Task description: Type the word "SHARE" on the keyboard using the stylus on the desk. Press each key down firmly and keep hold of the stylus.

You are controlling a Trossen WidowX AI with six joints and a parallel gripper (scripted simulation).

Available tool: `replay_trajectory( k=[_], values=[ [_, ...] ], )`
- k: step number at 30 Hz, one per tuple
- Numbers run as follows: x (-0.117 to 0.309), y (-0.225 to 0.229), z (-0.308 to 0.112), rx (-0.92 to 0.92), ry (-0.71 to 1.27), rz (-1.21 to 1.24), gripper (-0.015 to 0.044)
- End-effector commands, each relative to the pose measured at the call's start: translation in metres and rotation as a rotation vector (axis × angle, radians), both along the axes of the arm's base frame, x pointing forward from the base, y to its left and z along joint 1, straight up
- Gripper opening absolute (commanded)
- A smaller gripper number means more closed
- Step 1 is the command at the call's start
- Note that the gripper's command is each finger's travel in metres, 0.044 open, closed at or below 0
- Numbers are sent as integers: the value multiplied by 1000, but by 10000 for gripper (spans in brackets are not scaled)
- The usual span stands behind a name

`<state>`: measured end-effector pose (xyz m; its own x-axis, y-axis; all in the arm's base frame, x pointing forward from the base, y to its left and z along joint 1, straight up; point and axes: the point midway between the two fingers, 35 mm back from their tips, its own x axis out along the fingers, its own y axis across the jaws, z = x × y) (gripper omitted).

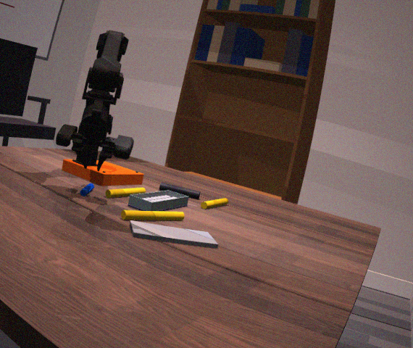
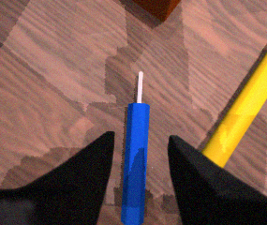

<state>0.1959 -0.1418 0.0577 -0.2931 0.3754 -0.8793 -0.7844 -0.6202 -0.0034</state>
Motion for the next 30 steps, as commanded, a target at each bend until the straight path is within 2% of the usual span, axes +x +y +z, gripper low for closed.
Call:
replay_trajectory(
  k=[1,30],
  values=[
    [0,1,-4,8,0,1,150],
    [0,0,-21,8,1,1,150]
  ],
)
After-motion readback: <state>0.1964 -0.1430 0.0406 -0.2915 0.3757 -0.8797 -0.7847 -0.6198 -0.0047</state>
